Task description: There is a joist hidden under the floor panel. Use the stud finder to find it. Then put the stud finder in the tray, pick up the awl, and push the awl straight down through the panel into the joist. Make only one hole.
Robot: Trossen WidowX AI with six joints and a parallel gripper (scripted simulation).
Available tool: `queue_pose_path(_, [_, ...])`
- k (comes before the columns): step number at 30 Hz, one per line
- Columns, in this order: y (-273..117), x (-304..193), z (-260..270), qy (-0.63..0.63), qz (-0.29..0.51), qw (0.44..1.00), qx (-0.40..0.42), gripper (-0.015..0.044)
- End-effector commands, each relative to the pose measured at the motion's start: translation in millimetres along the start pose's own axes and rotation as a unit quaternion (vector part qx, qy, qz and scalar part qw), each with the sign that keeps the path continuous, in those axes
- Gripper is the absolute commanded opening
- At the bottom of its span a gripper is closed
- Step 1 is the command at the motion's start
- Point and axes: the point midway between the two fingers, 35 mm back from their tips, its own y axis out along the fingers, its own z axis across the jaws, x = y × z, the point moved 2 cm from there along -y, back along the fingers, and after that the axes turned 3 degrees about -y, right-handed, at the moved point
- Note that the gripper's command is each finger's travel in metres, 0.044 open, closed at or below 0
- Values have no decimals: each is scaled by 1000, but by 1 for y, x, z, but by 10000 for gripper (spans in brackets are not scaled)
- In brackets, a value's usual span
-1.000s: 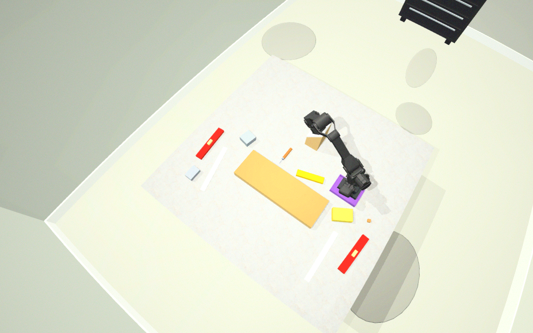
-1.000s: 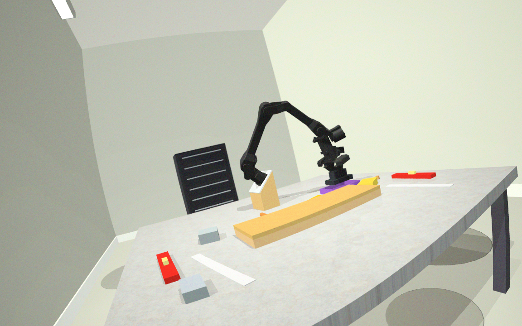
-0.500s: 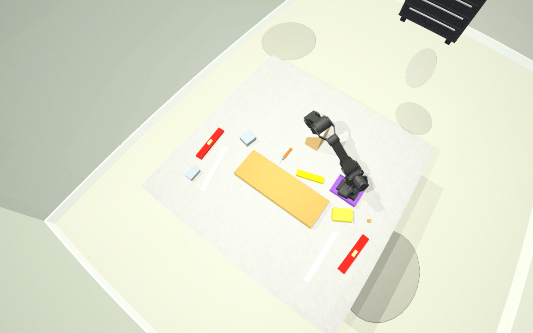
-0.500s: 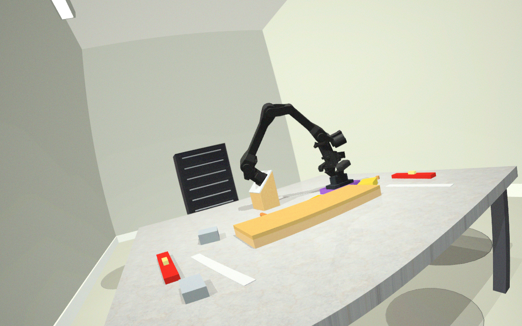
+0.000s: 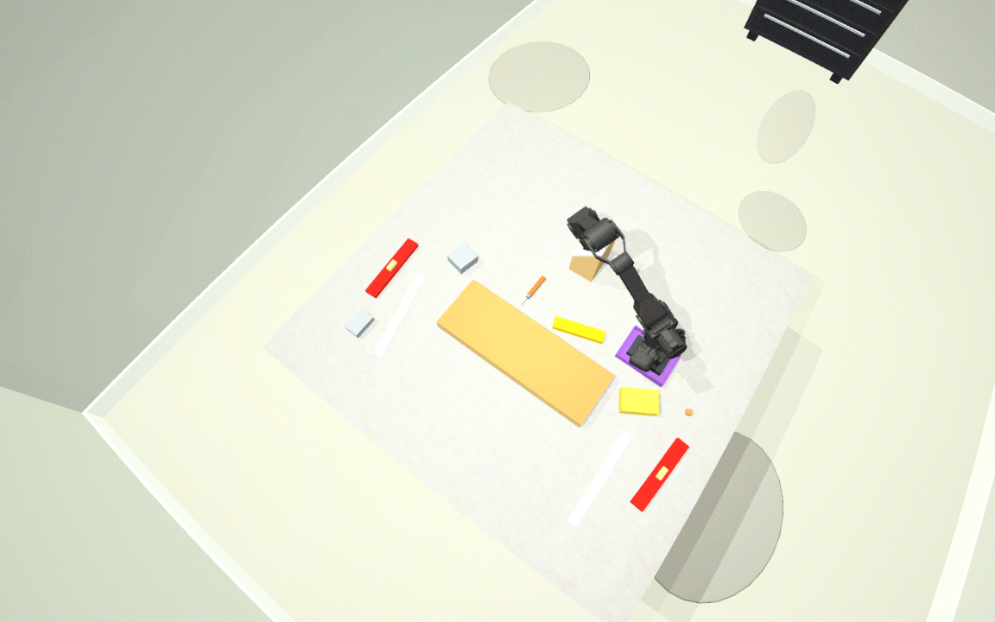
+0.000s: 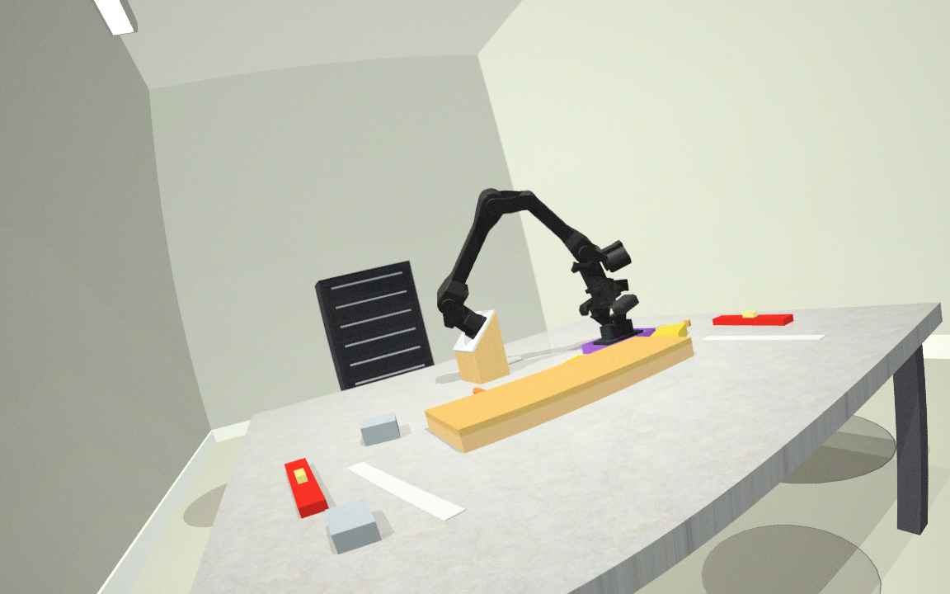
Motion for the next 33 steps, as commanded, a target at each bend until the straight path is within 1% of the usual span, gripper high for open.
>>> queue_pose_path(1, [0,0,0,0,0,1000,0,289])
queue_pose_path(4, [-8,3,-1,0,0,1000,0,368])
queue_pose_path(7, [-36,13,-3,0,-1,1000,0,440])
queue_pose_path(10, [-81,25,-1,0,-2,1000,1,440])
queue_pose_path(11, [-90,27,-1,-1,-2,1000,1,440])
queue_pose_path(13, [-93,27,0,-1,-2,1000,1,440])
queue_pose_path(14, [-81,23,-3,1,-2,1000,-3,440])
queue_pose_path(15, [-85,17,-9,15,-2,1000,-4,440])
queue_pose_path(20, [-115,-56,-53,151,4,988,-15,440])
queue_pose_path(24, [-131,-124,-73,262,15,965,-23,440])
queue_pose_path(28, [-140,-194,-76,370,32,928,-33,440])
queue_pose_path(33, [-143,-274,-57,497,61,864,-46,440])
